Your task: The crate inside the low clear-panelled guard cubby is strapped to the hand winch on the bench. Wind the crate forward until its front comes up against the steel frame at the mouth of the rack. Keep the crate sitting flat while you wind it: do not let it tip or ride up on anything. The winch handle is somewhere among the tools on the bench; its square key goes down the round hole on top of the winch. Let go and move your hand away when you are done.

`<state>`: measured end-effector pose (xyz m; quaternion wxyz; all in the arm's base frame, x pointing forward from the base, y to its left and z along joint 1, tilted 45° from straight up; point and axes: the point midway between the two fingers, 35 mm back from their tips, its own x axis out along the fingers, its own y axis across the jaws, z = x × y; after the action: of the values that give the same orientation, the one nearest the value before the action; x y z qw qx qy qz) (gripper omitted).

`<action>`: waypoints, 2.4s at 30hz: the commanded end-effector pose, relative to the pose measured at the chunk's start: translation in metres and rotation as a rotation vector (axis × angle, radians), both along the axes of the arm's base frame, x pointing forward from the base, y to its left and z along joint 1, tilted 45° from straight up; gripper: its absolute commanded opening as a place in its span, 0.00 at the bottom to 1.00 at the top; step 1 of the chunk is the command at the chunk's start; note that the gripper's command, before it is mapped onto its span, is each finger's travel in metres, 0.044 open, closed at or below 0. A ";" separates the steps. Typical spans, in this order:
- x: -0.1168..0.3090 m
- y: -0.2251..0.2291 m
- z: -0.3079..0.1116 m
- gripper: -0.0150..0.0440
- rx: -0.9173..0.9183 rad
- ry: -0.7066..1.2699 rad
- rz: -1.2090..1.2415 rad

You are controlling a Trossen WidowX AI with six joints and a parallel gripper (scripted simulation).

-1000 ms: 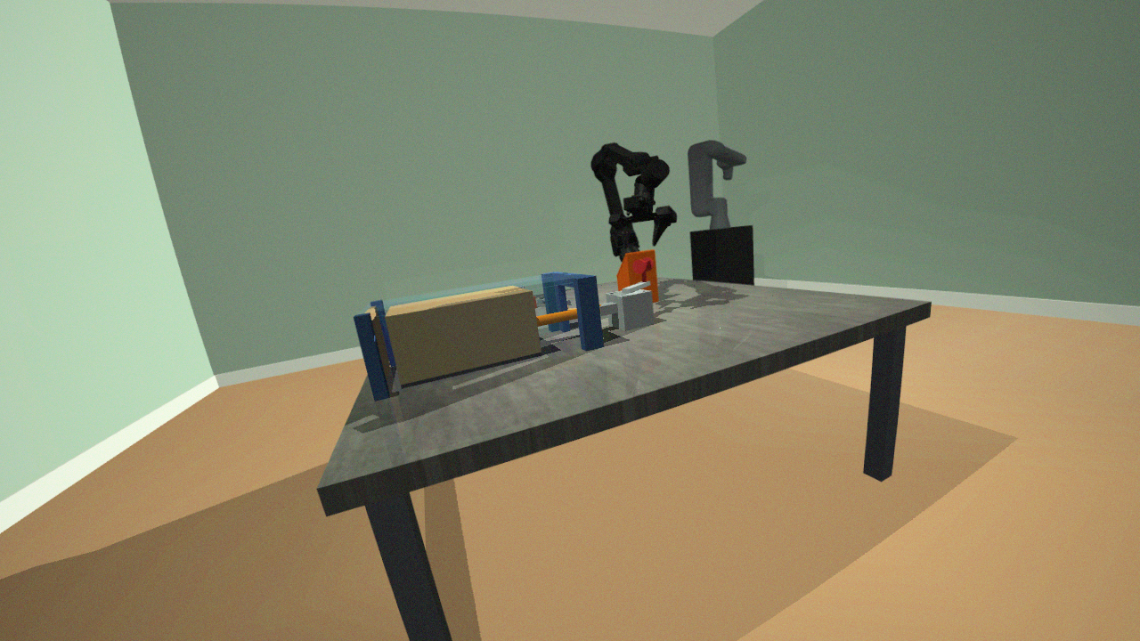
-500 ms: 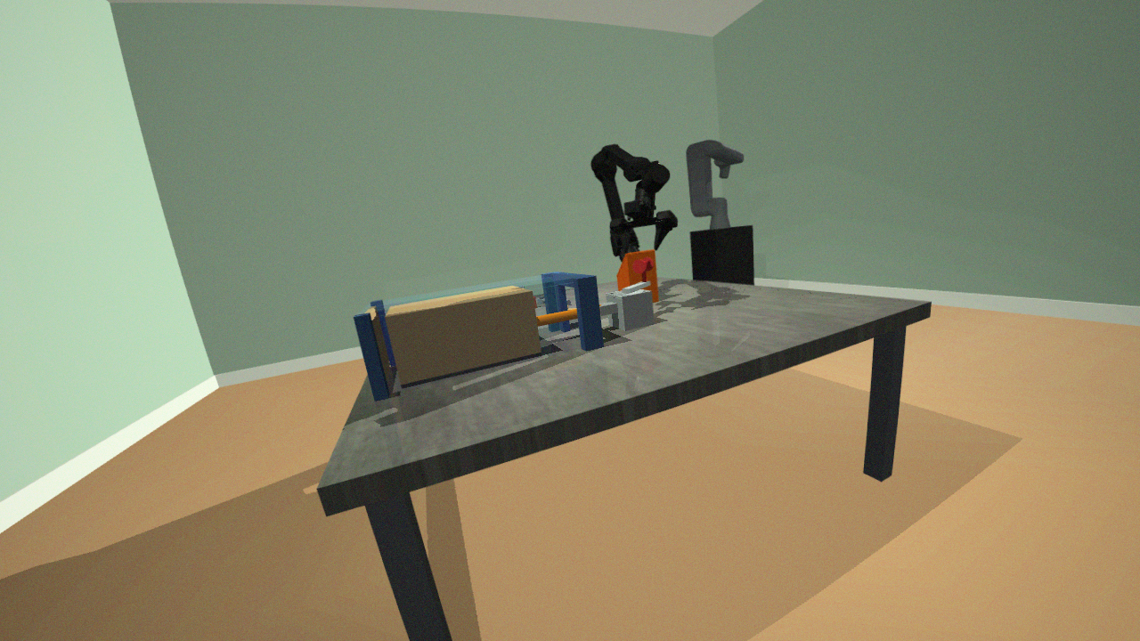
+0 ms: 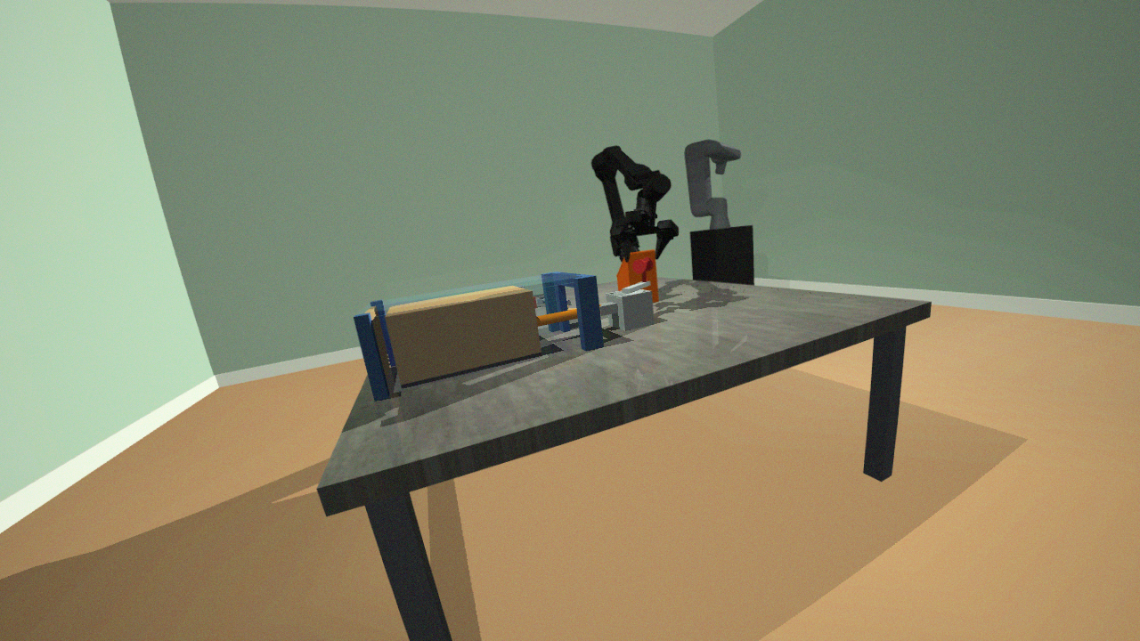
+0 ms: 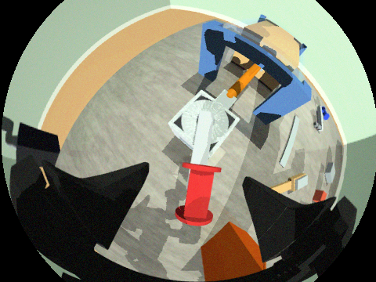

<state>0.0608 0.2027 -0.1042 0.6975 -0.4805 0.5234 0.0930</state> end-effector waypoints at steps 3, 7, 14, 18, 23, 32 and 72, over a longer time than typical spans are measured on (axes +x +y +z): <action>0.002 -0.012 -0.008 1.00 -0.020 -0.003 0.007; 0.003 -0.017 -0.013 1.00 -0.021 -0.004 0.007; 0.004 -0.025 -0.020 1.00 -0.022 -0.004 0.007; 0.004 -0.028 -0.022 1.00 -0.022 -0.005 0.007; 0.004 -0.028 -0.022 1.00 -0.022 -0.005 0.007; 0.003 -0.025 -0.021 0.69 -0.009 -0.003 0.000; 0.009 -0.032 -0.018 0.25 -0.022 -0.005 0.007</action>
<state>0.0658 0.1765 -0.1247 0.6944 -0.4861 0.5225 0.0922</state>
